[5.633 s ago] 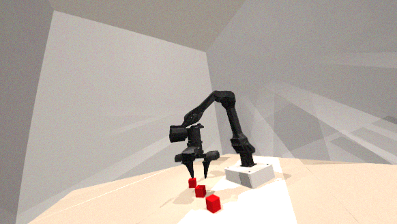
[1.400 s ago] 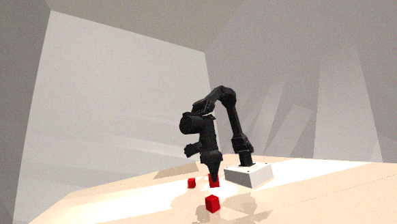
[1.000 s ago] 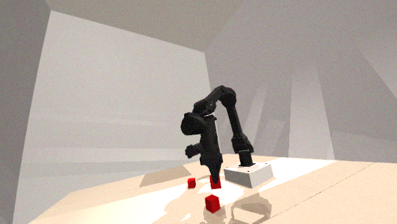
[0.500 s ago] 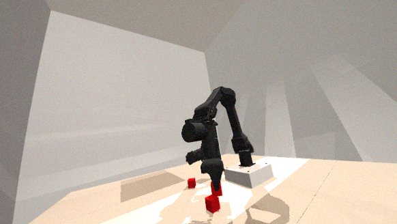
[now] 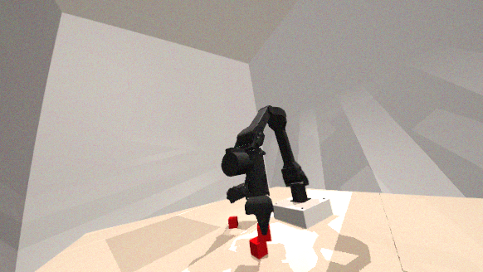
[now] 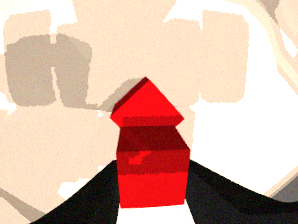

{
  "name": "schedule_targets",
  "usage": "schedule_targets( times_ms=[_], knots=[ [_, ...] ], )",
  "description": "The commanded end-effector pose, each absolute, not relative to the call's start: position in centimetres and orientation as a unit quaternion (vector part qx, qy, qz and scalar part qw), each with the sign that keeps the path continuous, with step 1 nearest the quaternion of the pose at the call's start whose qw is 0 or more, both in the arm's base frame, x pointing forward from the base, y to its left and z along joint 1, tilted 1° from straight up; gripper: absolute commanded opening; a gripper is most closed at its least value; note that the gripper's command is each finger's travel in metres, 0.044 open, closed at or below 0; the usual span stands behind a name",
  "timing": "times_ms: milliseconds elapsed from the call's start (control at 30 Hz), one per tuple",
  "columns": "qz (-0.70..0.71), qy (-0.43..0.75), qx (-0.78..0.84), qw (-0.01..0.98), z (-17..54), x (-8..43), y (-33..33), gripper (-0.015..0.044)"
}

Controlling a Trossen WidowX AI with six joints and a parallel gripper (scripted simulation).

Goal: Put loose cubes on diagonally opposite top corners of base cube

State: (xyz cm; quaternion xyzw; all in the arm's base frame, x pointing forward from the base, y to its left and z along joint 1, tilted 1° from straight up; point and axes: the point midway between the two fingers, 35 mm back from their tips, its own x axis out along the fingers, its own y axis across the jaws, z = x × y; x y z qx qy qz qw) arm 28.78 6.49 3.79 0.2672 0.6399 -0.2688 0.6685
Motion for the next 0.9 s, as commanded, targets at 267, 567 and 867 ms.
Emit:
schedule_targets(
  times_ms=[267, 567, 867],
  knots=[
    [-0.266, 0.64, 0.266, 0.669, 3.7, 28.8, 6.5, 0.0105],
    [-0.266, 0.64, 0.266, 0.669, 3.7, 28.8, 6.5, 0.0205],
    [-0.268, 0.64, 0.267, 0.669, 5.2, 28.7, 6.5, 0.0205]
  ],
)
